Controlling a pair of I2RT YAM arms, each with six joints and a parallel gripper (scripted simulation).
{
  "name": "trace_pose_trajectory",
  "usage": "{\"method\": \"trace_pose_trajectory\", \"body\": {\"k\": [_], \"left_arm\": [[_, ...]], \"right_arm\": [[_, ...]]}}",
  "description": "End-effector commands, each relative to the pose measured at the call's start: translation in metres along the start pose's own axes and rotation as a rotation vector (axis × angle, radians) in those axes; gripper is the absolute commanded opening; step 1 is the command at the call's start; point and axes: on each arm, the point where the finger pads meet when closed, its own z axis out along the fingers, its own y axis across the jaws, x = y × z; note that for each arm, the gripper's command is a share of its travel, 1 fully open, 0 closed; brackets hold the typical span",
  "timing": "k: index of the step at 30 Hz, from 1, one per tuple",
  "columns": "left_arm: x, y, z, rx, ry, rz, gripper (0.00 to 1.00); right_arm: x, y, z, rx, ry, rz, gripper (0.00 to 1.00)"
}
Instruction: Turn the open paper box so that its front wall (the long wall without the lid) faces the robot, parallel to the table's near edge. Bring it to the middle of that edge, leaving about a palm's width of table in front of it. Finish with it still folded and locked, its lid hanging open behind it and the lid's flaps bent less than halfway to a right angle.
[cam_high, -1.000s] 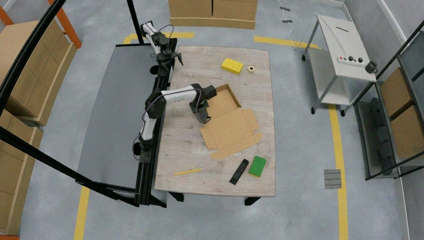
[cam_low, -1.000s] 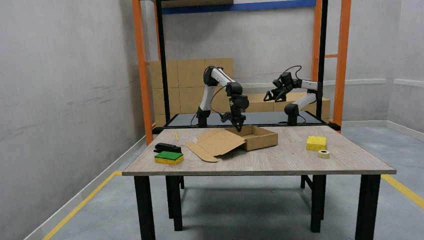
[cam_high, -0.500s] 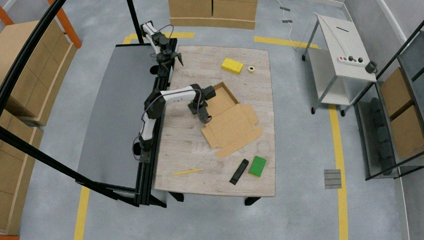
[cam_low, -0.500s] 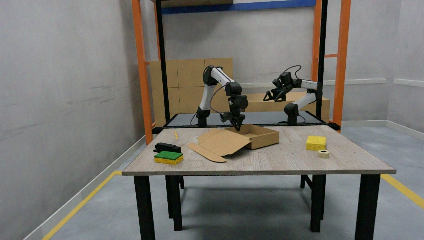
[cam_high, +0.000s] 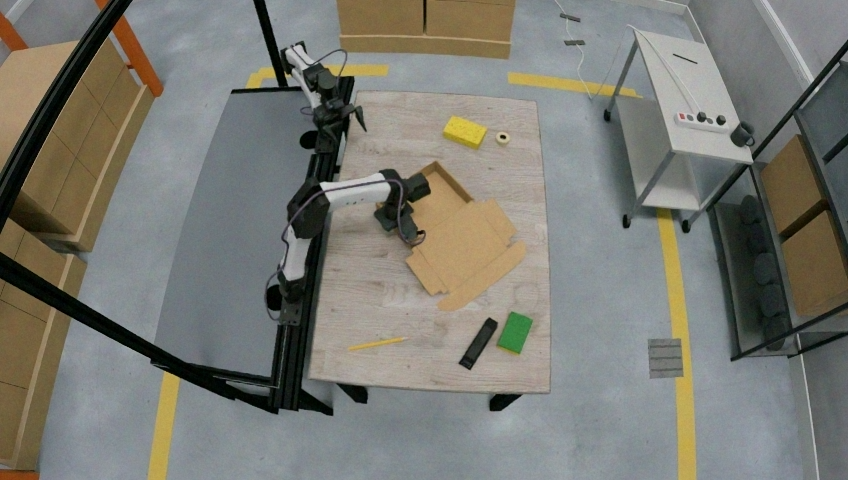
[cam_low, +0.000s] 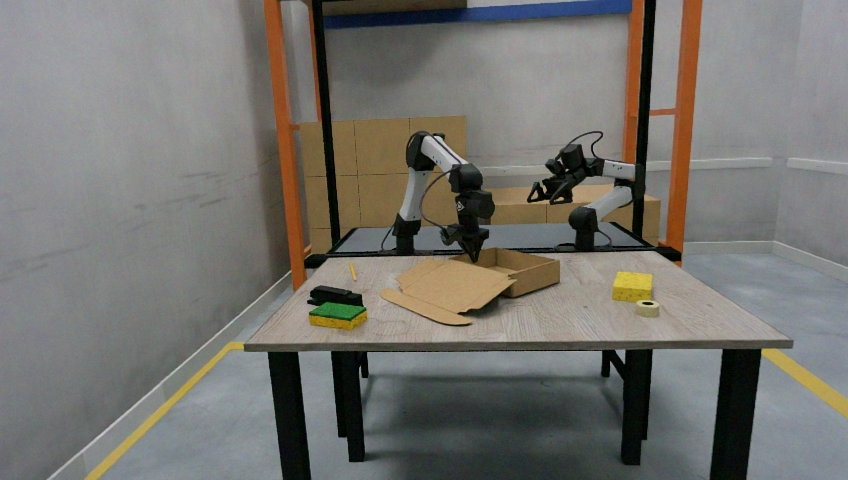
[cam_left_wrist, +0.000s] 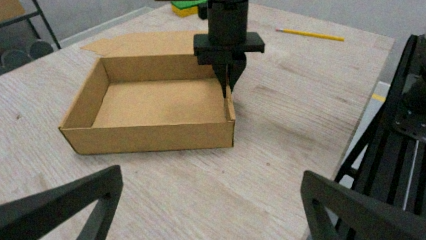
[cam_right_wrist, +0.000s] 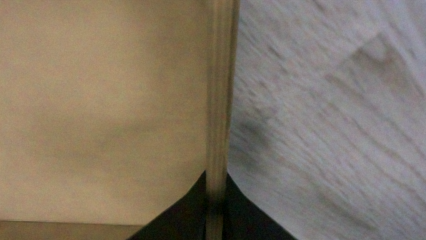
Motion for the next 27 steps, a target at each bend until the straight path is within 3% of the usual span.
{"method": "trace_pose_trajectory", "body": {"k": [1,27], "left_arm": [[-0.003,0.002,-0.001,-0.007,-0.011,-0.005,1.0],[-0.003,0.002,-0.001,-0.007,-0.011,-0.005,1.0]], "right_arm": [[-0.008,-0.01,-0.005,0.01,-0.02,-0.041,0.0],[-0.013,-0.025,-0.005,0.044,-0.018,-0.237,0.0]]}}
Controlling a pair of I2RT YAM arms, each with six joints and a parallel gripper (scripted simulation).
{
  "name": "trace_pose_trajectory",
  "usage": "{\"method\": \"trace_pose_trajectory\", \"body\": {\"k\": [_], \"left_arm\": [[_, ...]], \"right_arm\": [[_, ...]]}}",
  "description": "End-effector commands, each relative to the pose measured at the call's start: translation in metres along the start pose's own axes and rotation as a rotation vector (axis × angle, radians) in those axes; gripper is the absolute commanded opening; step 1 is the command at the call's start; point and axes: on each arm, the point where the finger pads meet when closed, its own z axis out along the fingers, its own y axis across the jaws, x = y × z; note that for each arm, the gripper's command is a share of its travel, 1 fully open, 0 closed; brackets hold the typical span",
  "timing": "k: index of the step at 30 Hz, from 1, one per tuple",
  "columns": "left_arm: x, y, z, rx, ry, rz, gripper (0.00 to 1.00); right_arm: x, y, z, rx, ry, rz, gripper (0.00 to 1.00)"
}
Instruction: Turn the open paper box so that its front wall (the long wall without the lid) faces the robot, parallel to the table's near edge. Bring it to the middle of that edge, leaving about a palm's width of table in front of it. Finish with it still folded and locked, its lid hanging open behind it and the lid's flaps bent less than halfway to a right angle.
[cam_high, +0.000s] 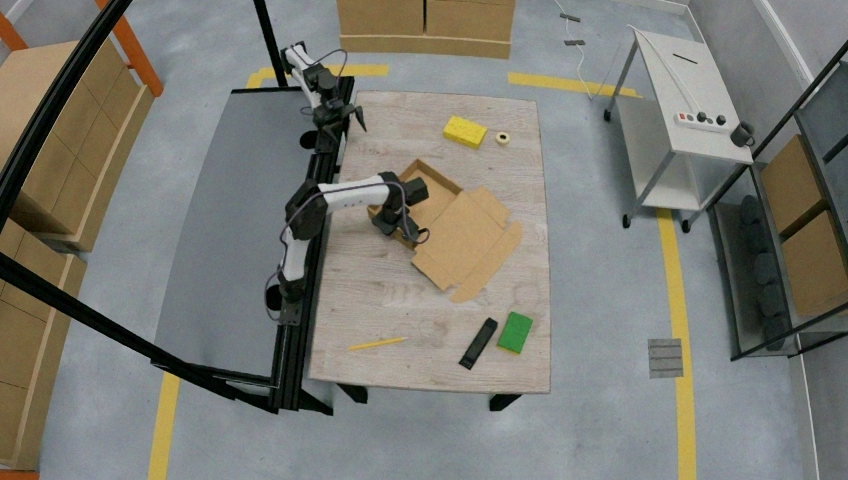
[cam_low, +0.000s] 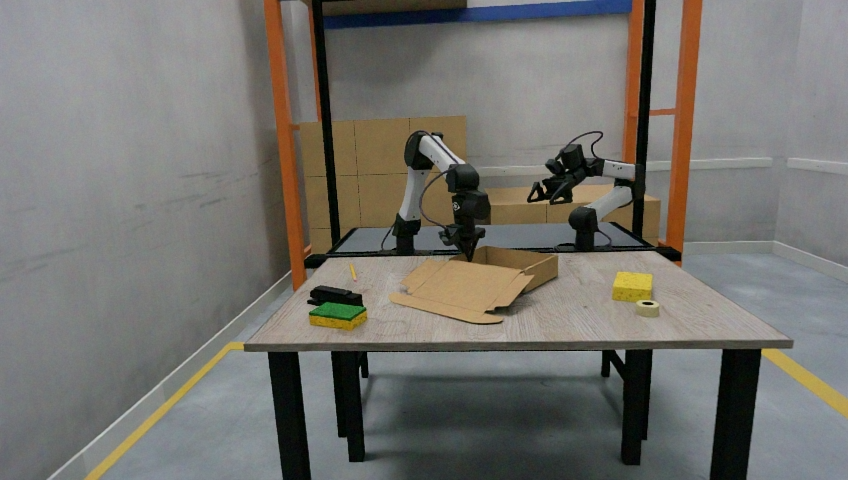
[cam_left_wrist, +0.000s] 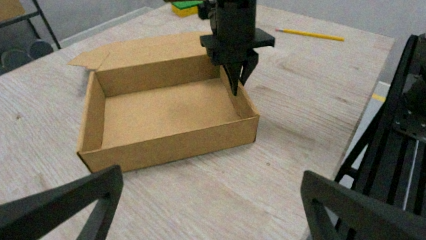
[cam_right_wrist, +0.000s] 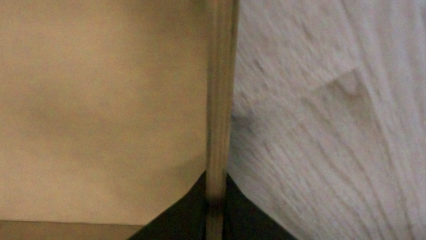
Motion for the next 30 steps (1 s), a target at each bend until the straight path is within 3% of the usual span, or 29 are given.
{"method": "trace_pose_trajectory", "body": {"k": [1,30], "left_arm": [[-0.003,0.002,-0.001,-0.007,-0.011,-0.005,1.0],[-0.003,0.002,-0.001,-0.007,-0.011,-0.005,1.0]], "right_arm": [[-0.007,-0.01,-0.004,0.01,-0.021,-0.028,0.0],[-0.012,-0.027,-0.007,0.043,-0.022,-0.259,0.0]]}}
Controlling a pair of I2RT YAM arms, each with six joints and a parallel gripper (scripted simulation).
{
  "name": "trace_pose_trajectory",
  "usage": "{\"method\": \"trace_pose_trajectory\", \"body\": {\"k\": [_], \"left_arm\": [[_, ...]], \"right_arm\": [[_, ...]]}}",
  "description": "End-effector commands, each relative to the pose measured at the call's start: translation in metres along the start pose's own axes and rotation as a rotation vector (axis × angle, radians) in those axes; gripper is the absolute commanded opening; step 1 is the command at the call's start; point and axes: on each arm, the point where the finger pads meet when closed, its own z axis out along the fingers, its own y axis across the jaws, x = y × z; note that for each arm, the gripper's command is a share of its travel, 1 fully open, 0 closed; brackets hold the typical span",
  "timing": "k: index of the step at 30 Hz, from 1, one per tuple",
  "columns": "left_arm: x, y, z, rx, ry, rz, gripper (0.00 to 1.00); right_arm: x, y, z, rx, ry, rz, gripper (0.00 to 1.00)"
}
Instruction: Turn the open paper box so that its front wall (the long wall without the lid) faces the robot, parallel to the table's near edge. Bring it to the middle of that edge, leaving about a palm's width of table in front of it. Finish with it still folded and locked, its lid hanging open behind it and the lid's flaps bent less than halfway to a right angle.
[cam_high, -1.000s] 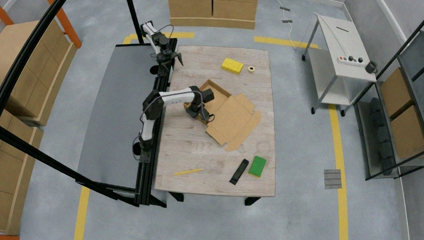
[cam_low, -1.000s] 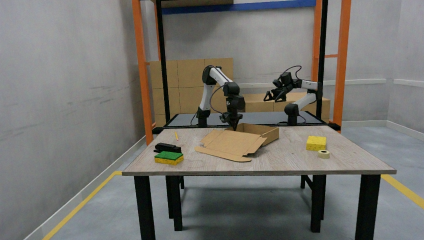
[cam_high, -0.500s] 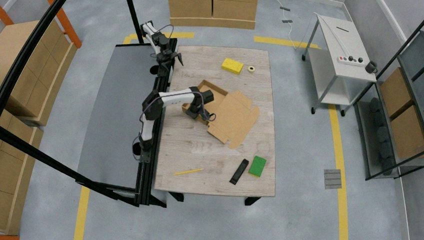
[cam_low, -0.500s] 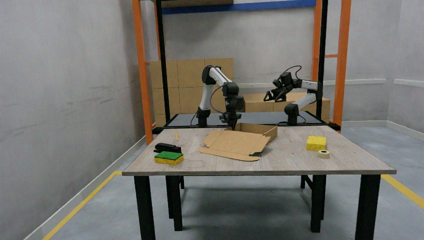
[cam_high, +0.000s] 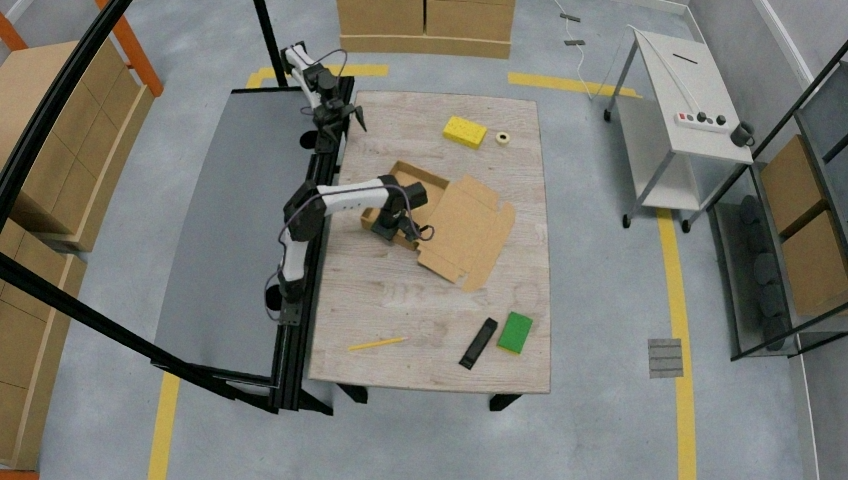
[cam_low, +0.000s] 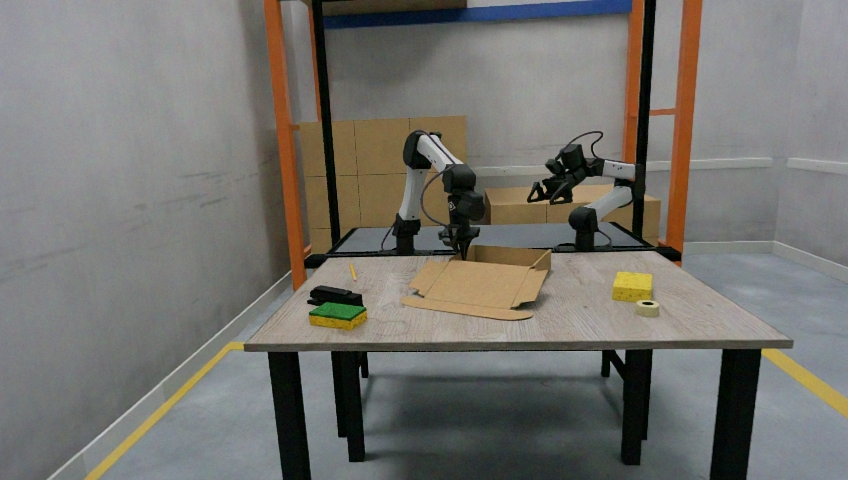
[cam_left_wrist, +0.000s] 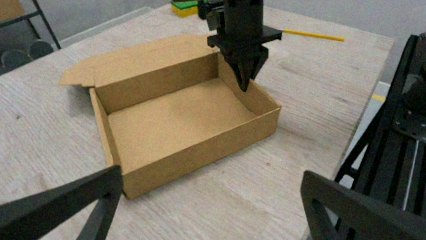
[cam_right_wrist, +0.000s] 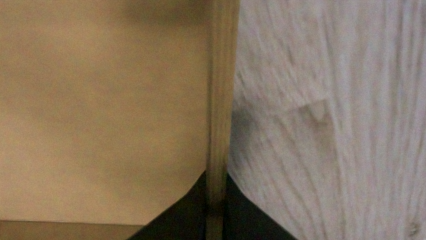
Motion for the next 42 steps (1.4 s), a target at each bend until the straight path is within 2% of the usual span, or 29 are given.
{"method": "trace_pose_trajectory", "body": {"k": [1,16,29,42], "left_arm": [[-0.003,0.002,-0.001,-0.007,-0.011,-0.005,1.0],[-0.003,0.002,-0.001,-0.007,-0.011,-0.005,1.0],[-0.001,-0.024,0.01,0.129,0.0,0.062,1.0],[-0.005,-0.034,0.017,0.171,-0.004,0.068,1.0]], "right_arm": [[-0.005,-0.012,-0.004,0.013,-0.019,-0.044,0.0],[-0.007,-0.02,-0.003,0.033,-0.017,-0.155,0.0],[-0.01,-0.027,-0.003,0.051,-0.017,-0.249,0.0],[-0.014,-0.035,-0.004,0.069,-0.016,-0.341,0.0]]}}
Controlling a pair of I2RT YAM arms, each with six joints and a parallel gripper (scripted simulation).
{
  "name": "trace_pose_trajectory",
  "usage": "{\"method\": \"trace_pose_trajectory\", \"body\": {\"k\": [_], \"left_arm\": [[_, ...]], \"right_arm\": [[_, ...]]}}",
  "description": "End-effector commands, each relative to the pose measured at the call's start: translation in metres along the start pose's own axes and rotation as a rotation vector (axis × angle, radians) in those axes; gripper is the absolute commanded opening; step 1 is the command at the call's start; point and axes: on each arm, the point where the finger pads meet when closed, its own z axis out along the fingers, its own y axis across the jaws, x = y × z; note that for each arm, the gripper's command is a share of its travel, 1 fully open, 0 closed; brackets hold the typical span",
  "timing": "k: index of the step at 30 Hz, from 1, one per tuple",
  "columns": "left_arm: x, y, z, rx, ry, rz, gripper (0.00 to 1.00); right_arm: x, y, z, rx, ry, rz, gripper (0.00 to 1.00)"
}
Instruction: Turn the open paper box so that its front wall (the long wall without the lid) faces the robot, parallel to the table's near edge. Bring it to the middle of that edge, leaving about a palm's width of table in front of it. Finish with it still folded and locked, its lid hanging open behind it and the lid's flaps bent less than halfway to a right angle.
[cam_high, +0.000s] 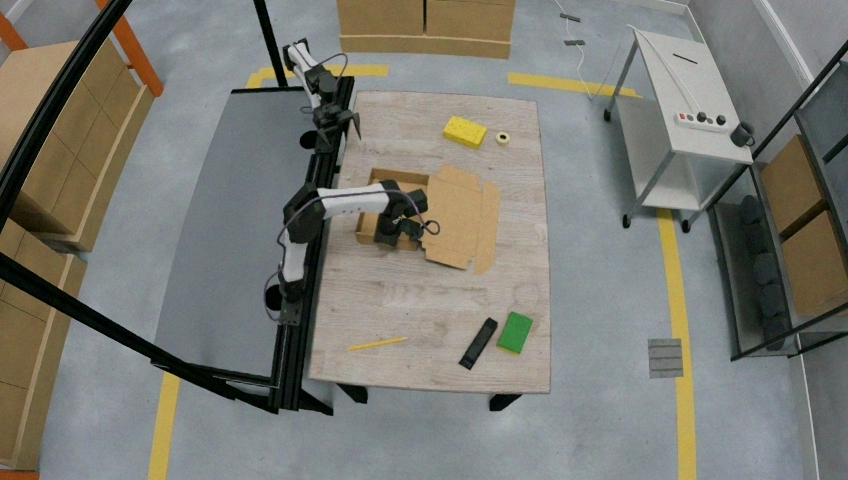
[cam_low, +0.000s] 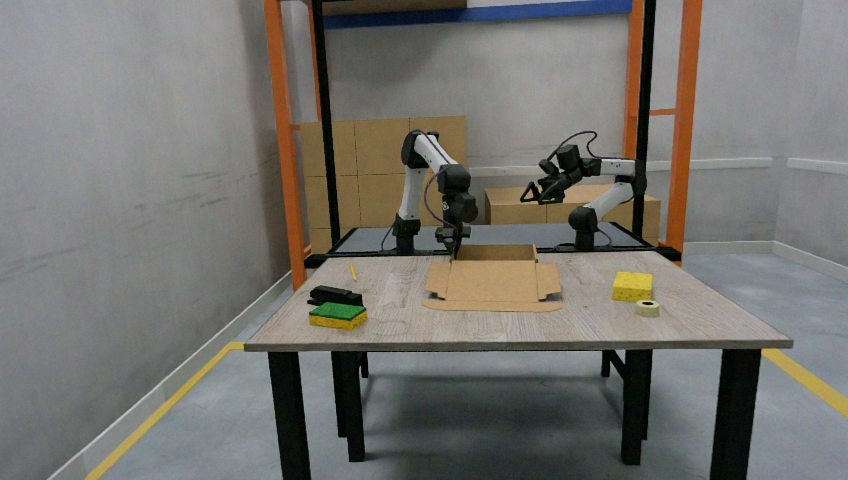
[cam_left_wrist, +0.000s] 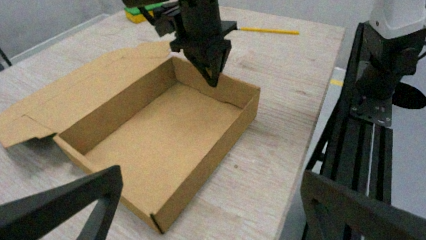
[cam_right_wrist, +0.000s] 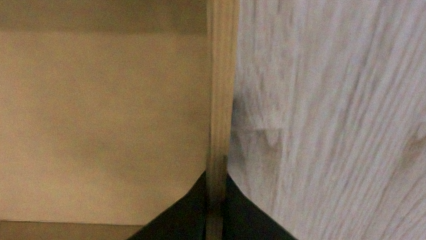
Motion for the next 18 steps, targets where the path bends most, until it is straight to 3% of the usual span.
{"method": "trace_pose_trajectory", "body": {"k": [1,18], "left_arm": [[0.0003,-0.0044,0.0075,0.023,0.0,0.002,1.0],[-0.0032,-0.0034,0.0172,0.006,0.004,-0.008,1.0]], "right_arm": [[-0.0015,-0.0111,-0.0021,0.014,-0.016,-0.04,0.0],[-0.0094,-0.0107,0.0058,0.047,-0.008,-0.089,0.0]]}}
